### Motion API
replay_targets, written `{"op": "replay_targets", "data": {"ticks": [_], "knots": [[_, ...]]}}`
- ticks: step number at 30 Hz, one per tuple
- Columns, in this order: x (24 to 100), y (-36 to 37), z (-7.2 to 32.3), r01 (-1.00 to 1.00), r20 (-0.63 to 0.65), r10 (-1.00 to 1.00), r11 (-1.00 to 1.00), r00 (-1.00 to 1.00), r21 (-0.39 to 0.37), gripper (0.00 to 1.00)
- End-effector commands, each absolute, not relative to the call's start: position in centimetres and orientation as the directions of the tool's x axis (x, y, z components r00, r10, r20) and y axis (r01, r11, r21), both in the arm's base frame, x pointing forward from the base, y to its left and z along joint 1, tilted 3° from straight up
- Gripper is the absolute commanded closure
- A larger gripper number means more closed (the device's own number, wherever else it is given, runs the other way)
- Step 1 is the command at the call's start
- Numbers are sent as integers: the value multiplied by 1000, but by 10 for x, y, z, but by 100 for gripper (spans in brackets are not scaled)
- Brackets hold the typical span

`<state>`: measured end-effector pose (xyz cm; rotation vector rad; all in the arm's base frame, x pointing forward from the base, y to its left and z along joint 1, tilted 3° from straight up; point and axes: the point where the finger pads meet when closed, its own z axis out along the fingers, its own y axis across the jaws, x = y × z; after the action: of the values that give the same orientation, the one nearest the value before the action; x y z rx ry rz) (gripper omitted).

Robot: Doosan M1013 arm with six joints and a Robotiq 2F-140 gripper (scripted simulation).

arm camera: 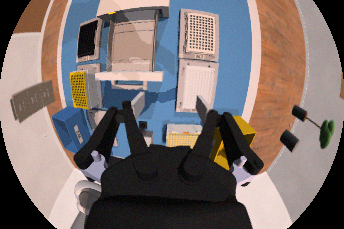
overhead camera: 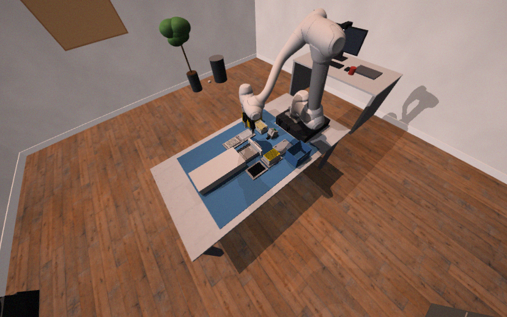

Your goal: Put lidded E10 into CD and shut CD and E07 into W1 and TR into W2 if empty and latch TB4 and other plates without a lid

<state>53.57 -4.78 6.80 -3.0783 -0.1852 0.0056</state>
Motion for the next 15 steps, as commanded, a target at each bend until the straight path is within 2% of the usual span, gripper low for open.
{"op": "replay_targets", "data": {"ticks": [1, 15], "knots": [[538, -64, 68, 120, 0, 120, -991, 993, -59, 34], [544, -112, 67, 120, 0, 120, -991, 993, -59, 34]]}}
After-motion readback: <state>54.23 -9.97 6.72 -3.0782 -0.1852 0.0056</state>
